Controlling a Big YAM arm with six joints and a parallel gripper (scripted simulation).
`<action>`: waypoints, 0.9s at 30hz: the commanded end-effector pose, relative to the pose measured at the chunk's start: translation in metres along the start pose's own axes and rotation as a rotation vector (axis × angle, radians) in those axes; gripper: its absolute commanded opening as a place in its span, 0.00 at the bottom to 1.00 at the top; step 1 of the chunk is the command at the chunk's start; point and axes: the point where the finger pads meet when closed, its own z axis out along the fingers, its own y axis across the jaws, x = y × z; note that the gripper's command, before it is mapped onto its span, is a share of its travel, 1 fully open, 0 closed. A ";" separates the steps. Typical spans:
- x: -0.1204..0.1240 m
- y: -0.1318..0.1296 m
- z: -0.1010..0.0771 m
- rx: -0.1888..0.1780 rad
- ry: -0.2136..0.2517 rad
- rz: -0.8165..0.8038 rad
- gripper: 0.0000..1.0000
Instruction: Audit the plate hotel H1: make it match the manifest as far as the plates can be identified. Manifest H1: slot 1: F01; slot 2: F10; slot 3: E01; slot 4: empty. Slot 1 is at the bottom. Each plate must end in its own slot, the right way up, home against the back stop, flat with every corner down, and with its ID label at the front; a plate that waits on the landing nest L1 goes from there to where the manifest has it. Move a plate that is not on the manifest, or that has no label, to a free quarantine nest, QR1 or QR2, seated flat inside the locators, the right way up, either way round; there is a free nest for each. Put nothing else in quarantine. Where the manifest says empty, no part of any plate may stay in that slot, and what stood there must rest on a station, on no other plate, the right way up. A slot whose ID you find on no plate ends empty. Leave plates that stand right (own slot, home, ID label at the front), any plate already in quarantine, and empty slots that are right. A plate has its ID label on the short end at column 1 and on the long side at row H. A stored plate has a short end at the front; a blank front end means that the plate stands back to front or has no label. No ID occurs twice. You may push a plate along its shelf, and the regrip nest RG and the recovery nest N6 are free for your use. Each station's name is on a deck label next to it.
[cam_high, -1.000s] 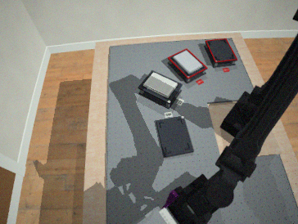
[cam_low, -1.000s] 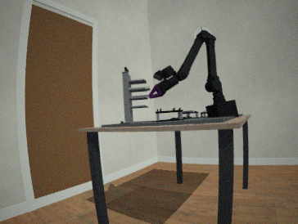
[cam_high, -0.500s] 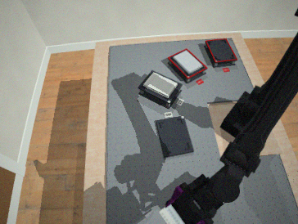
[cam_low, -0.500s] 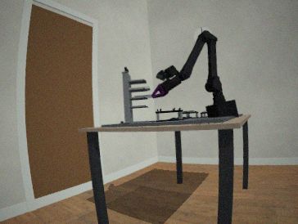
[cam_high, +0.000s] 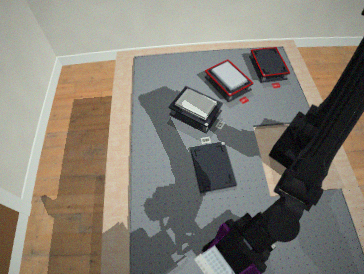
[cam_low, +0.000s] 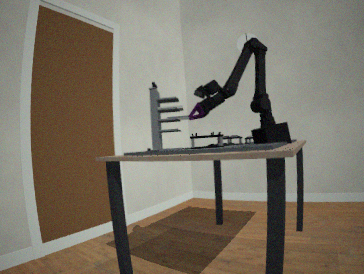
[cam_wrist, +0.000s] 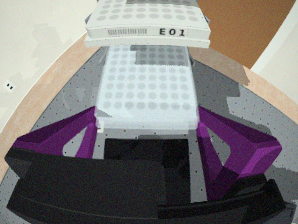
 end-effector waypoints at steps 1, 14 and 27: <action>-0.008 0.005 -0.008 -0.009 -0.026 0.020 0.86; 0.002 0.004 -0.021 -0.007 -0.016 0.017 0.86; 0.010 0.004 -0.033 -0.007 -0.015 0.017 0.86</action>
